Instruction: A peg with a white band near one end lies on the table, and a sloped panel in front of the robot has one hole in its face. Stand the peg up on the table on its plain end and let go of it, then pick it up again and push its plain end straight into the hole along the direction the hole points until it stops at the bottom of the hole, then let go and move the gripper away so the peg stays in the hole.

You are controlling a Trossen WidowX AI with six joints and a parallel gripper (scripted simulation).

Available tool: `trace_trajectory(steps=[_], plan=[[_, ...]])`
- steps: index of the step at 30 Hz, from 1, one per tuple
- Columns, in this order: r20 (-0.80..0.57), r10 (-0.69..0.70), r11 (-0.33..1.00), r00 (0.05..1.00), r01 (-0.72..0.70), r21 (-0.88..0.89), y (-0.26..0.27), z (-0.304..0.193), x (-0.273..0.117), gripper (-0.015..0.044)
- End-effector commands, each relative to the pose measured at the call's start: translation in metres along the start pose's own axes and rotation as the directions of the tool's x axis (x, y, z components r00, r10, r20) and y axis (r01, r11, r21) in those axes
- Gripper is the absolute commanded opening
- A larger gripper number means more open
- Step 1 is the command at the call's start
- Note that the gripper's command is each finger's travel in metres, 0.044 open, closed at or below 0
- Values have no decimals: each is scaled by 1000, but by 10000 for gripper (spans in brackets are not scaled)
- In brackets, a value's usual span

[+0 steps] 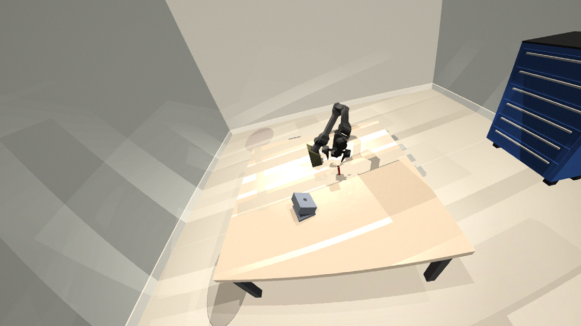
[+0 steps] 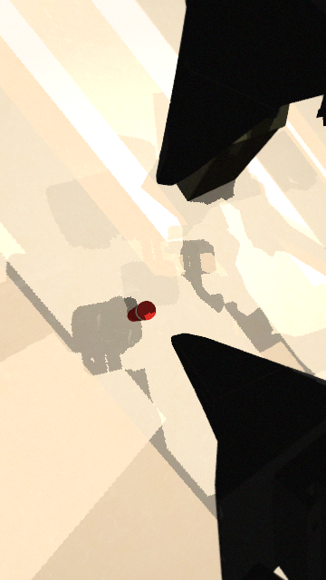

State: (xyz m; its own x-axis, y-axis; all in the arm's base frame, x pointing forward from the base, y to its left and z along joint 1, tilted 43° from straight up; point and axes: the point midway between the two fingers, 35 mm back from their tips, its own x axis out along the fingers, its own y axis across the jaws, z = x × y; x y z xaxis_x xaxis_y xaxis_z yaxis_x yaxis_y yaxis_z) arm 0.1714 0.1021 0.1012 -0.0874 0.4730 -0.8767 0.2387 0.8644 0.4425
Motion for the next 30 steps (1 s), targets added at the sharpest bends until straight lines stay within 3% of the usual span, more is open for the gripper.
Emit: trace_trajectory(steps=[1,5,16,30], plan=[[-67,122,992,990,-121,21,8,9,-5,440],[-98,227,974,969,-223,46,13,17,-10,440],[-99,232,973,968,-229,43,14,17,-11,440],[-99,232,922,968,-251,-294,14,17,-8,440]])
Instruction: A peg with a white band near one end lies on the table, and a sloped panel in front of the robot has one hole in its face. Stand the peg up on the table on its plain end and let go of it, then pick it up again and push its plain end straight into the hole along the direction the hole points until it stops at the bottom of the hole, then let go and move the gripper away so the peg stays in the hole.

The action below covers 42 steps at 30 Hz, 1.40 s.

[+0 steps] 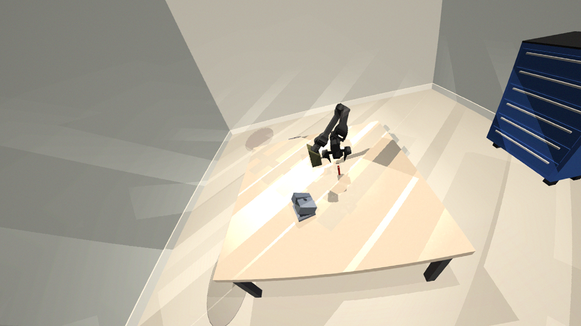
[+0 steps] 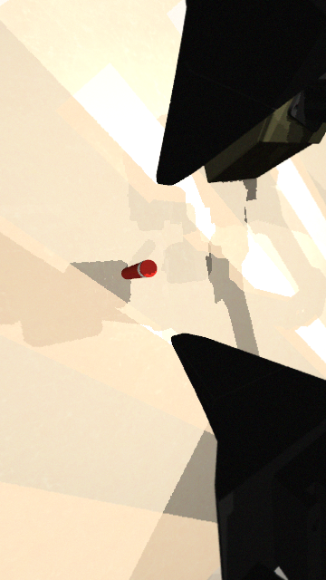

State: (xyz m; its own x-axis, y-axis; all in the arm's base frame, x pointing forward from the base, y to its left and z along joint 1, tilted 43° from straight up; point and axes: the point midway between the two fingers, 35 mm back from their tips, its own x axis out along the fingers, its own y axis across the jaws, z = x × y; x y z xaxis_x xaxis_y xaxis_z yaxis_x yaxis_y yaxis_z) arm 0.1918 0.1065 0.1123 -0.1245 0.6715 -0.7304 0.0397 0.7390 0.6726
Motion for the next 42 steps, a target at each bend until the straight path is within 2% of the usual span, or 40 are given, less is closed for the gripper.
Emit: trace_trajectory(steps=[1,10,20,42], plan=[[-1,5,994,1000,-5,-109,0,0,1,440],[-1,4,943,1000,-4,-334,0,0,3,440],[-1,4,828,1000,-4,-561,0,1,4,440],[0,4,403,1000,-2,-915,0,1,8,440]])
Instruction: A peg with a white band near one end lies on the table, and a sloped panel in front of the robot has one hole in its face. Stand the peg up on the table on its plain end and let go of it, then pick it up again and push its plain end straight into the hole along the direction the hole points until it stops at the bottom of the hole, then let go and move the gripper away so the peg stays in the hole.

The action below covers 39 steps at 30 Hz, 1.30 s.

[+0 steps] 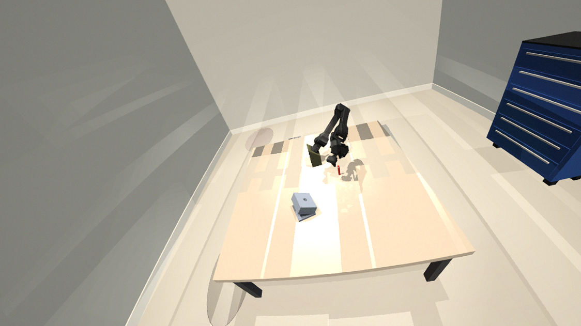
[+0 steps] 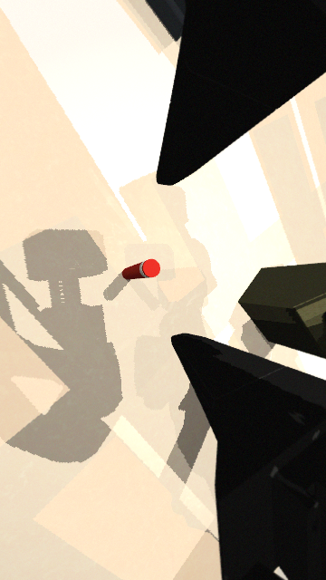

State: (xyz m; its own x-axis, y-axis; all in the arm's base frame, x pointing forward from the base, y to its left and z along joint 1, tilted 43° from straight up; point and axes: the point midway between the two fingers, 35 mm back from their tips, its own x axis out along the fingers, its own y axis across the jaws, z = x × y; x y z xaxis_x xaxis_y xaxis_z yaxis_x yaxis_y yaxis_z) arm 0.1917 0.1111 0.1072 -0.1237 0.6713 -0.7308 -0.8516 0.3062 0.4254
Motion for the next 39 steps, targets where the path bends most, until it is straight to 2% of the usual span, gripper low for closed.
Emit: trace_trajectory(steps=[1,19,39], plan=[[4,3,994,1000,-3,-109,0,0,1,440],[4,4,843,1000,-1,-537,0,0,4,440],[4,4,475,1000,2,-880,1,0,7,440]])
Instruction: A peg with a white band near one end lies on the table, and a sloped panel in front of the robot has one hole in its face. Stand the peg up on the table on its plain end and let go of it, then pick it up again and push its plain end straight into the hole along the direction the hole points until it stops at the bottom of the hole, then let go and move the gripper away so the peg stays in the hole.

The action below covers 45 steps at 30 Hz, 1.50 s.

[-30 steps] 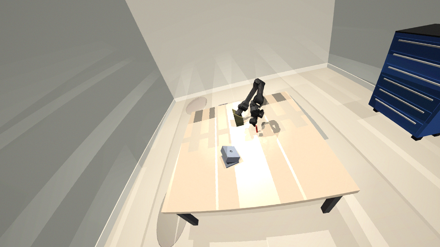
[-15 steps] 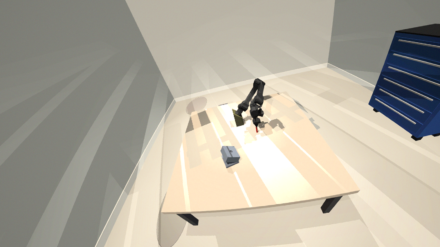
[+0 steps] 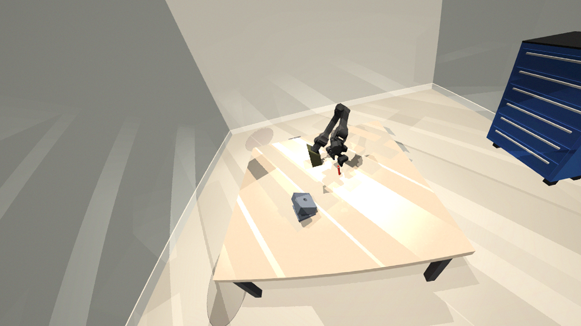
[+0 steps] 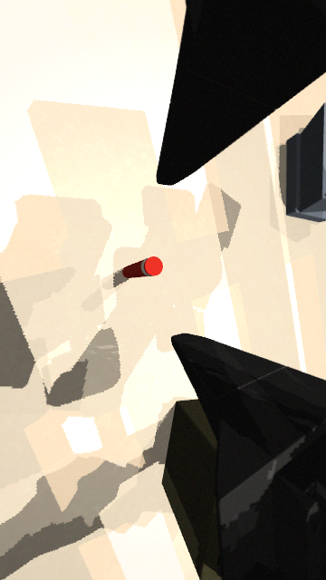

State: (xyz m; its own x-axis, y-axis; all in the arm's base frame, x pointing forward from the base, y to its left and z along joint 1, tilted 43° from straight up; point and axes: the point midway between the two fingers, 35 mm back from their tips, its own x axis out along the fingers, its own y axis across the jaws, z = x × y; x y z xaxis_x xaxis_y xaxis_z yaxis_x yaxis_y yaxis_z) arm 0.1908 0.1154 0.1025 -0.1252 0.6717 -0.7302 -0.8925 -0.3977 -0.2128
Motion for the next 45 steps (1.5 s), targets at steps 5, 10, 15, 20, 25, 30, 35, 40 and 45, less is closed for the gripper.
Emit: trace_trajectory(steps=[5,10,15,20,25,30,35,40,45], plan=[[4,-2,977,1000,3,-211,0,0,2,440],[3,-2,943,1000,3,-333,0,0,2,440],[3,-2,893,1000,3,-450,0,0,3,440],[4,-2,829,1000,4,-560,0,1,4,440],[5,-2,751,1000,5,-660,0,1,5,440],[5,-2,725,1000,5,-688,0,1,5,440],[5,-2,725,1000,5,-688,0,1,7,440],[3,-2,725,1000,4,-688,-1,0,14,440],[2,-2,725,1000,2,-688,-1,-1,22,440]])
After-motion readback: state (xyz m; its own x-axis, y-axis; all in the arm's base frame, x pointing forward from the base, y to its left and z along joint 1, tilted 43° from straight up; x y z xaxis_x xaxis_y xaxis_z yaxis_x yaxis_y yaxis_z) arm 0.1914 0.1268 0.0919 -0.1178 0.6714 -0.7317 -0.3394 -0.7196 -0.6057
